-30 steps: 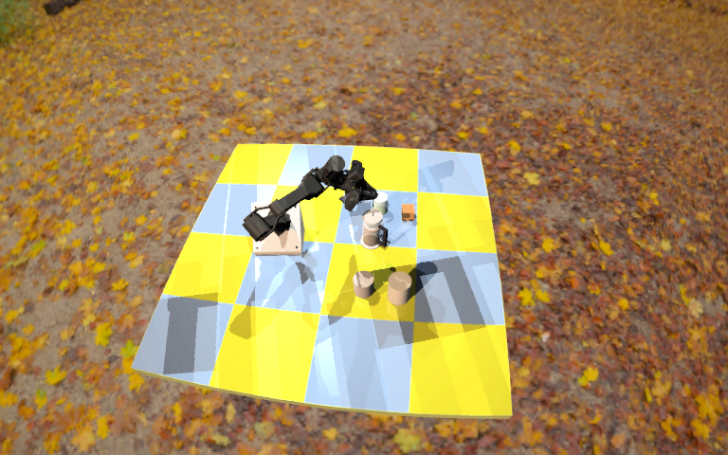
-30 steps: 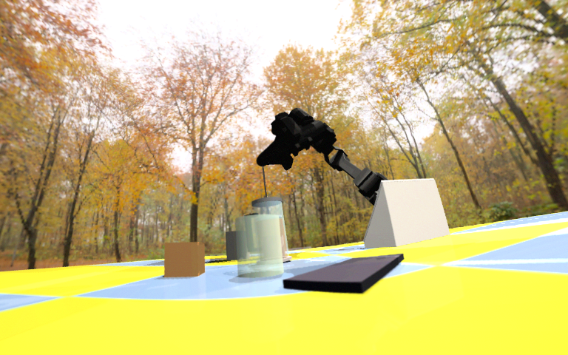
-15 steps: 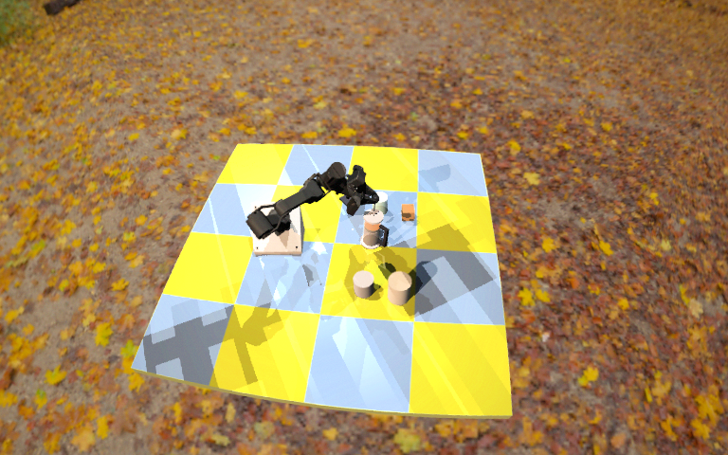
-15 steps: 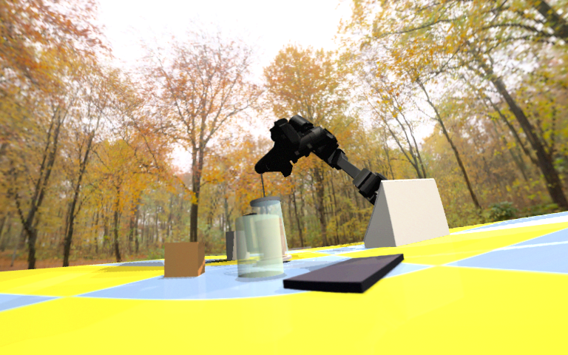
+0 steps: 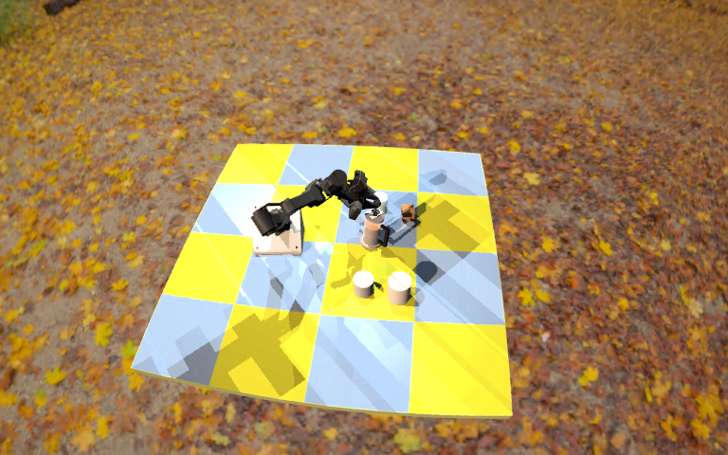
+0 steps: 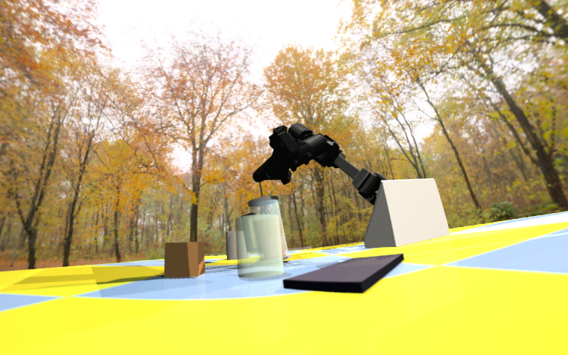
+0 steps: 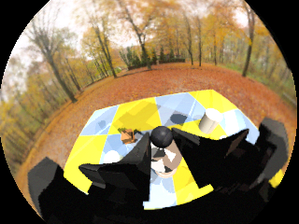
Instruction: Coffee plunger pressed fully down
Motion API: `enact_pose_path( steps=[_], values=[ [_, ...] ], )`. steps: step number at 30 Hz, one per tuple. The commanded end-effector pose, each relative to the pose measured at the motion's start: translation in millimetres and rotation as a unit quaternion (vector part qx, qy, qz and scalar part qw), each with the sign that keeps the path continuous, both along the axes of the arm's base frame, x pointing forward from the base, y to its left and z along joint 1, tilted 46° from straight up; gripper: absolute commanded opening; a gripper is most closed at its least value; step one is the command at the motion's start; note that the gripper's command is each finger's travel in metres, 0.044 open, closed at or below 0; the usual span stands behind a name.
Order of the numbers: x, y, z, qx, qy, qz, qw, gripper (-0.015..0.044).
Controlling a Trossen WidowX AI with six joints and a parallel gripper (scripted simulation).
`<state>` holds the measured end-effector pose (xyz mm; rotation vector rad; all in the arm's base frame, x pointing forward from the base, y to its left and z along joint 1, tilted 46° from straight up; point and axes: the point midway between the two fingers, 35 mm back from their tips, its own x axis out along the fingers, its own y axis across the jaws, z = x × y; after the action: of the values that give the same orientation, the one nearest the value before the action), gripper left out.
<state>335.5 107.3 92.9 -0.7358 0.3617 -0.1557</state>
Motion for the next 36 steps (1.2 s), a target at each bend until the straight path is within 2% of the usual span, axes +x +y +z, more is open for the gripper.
enact_pose_path(
  steps=[1, 36],
  values=[
    [-2.0, -21.9, -20.5, -0.024, 0.025, -0.018, 0.999, 0.0127],
    [7.9, -17.5, -23.0, -0.024, 0.024, -0.018, 0.999, 0.0127]
  ],
)
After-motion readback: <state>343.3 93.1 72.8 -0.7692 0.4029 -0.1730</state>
